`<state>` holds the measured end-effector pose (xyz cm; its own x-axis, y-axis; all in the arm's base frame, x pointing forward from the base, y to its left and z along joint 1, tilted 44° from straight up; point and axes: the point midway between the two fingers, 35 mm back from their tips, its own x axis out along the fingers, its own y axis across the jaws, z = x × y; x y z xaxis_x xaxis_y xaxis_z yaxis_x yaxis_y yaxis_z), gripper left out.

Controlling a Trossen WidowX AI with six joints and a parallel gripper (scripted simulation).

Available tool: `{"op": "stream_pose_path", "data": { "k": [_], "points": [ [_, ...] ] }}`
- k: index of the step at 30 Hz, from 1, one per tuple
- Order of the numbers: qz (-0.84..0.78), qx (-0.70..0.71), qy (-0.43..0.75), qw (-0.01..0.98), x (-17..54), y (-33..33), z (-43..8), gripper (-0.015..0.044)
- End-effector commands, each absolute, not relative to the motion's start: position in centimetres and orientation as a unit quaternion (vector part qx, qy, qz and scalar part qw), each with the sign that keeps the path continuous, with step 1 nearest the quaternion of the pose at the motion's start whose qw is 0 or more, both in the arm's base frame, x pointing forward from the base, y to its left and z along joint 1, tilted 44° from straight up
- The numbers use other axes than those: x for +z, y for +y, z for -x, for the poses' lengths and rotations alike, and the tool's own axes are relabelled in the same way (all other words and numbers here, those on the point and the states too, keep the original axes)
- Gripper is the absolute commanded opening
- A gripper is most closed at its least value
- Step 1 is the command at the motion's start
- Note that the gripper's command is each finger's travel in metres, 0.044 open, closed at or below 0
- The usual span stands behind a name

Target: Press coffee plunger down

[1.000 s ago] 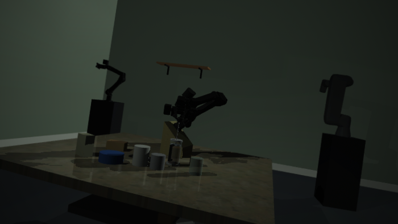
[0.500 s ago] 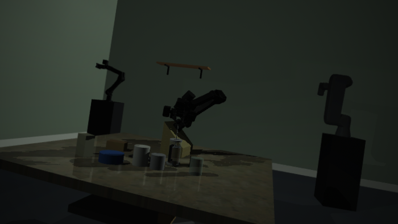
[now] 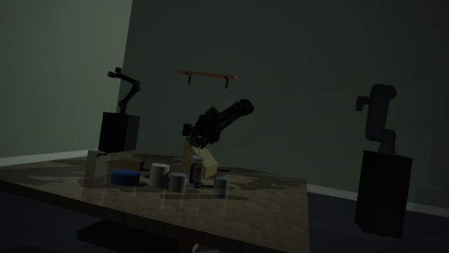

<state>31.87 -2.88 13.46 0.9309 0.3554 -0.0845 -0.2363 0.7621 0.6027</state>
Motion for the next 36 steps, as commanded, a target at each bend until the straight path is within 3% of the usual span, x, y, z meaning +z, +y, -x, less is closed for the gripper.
{"op": "stream_pose_path", "data": {
  "k": [1, 36],
  "points": [
    [-0.323, 0.166, 0.128, 0.923, 11.3, -1.4, -31.5, 0.0115],
    [-0.325, 0.167, 0.125, 0.923, 9.9, 0.4, -33.8, 0.0115]
  ]
}}
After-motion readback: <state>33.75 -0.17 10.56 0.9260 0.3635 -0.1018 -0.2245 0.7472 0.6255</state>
